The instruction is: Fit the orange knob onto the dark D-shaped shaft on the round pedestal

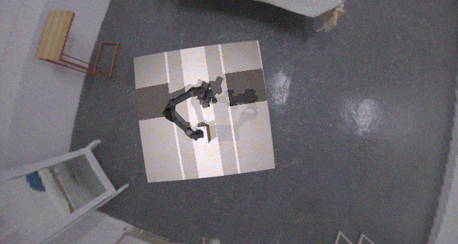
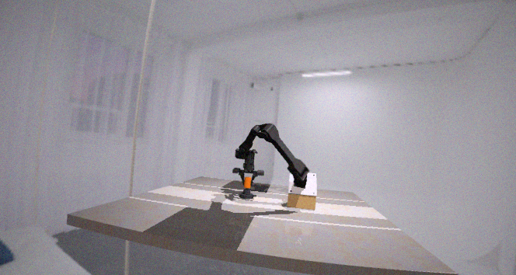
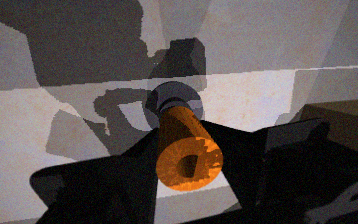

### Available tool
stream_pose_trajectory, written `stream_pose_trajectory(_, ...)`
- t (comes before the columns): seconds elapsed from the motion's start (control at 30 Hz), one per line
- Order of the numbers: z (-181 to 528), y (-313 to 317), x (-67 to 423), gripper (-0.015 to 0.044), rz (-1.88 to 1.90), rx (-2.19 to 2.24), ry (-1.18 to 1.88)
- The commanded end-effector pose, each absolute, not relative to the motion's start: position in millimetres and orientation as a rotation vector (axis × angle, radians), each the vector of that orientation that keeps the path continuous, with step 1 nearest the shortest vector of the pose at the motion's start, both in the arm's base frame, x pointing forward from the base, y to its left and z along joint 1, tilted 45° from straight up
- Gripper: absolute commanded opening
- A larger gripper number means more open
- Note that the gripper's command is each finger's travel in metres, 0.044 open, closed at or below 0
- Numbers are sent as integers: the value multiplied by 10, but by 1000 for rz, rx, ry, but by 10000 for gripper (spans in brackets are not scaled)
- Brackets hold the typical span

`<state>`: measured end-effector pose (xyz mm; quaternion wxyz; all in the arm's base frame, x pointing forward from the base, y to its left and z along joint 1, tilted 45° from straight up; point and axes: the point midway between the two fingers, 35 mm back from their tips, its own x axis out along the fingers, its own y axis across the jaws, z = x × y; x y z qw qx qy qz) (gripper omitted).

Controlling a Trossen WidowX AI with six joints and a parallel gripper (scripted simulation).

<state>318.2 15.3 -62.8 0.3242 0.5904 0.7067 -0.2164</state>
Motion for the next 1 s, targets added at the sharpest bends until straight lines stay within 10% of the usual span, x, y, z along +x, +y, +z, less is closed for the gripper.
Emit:
stream_pose_trajectory(0.0,-614,152,3182,0,-572,1552,1850)
stream_pose_trajectory(0.97,-606,144,3175,0,-572,1552,1850)
